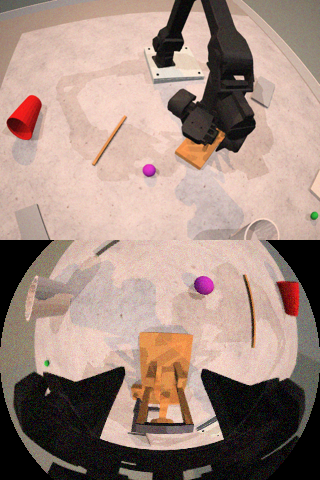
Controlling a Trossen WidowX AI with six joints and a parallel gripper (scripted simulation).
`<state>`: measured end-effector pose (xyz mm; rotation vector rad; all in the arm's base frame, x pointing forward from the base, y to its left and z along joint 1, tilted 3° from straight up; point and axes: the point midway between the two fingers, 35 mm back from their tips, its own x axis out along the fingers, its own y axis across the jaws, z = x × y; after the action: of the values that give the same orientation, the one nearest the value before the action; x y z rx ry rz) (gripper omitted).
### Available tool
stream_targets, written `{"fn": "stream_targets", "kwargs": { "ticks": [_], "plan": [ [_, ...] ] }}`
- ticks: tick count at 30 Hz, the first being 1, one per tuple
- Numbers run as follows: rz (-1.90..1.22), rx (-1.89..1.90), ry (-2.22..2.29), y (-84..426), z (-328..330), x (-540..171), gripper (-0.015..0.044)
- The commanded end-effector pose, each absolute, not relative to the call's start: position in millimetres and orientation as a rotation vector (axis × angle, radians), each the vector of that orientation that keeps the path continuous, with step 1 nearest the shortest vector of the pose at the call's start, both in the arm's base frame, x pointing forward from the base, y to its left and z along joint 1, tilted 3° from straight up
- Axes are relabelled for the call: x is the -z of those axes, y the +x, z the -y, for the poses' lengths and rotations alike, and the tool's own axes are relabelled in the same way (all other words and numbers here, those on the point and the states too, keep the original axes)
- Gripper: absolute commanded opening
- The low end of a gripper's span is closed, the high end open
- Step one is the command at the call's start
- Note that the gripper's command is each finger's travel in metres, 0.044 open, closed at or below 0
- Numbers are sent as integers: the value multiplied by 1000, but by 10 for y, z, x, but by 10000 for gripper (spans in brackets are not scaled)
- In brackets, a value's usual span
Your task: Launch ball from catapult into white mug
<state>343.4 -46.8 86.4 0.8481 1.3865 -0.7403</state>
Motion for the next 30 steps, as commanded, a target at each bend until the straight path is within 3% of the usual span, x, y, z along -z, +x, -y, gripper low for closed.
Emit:
{"fn": "stream_targets", "kwargs": {
  "ticks": [1, 22, 30],
  "plan": [
    [-1398, 747, 849, 3410, 458, -754, 440],
    [-1399, 747, 849, 3407, 446, -537, 440],
    [-1392, 742, 847, 3429, 452, -567, 230]
  ]
}}
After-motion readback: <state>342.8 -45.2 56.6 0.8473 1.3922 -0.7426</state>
